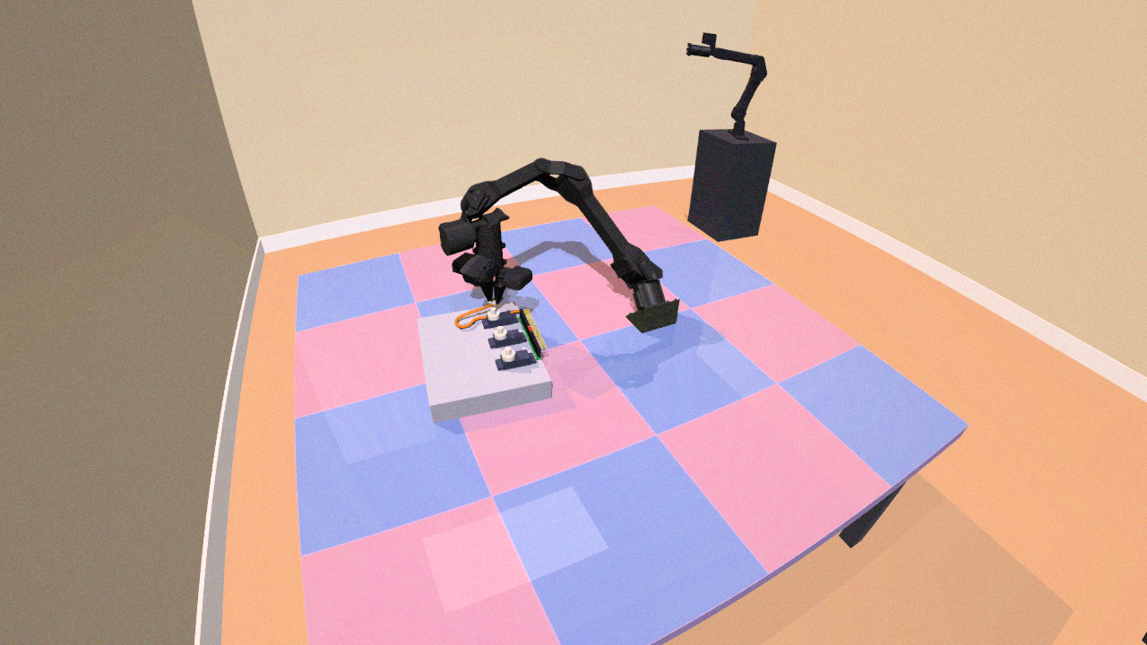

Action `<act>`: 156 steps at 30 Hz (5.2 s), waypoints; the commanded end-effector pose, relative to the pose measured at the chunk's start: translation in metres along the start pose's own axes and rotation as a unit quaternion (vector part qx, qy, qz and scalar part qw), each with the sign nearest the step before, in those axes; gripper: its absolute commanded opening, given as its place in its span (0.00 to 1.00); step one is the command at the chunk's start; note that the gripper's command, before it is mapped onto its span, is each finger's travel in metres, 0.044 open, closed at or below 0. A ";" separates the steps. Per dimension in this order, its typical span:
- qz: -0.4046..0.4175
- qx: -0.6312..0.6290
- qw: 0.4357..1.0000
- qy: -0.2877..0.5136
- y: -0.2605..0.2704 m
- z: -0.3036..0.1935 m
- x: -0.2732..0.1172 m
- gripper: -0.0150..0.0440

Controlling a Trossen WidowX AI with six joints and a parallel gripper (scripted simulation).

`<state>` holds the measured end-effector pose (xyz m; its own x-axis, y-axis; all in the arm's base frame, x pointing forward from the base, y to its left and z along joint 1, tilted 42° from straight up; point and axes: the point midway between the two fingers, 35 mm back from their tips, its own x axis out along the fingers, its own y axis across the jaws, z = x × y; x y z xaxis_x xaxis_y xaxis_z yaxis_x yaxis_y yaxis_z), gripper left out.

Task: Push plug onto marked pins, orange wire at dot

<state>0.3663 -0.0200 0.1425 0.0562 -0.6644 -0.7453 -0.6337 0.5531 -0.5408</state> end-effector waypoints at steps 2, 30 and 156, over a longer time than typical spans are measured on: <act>0.000 0.001 1.000 -0.003 0.001 0.000 -0.026 0.25; 0.003 -0.363 0.932 -0.011 0.062 0.010 -0.038 0.25; -0.002 -0.929 0.371 -0.003 0.148 0.023 0.004 0.25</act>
<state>0.2875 0.0713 0.0494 0.0559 -0.6564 -0.7523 -0.0754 -0.7541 0.6524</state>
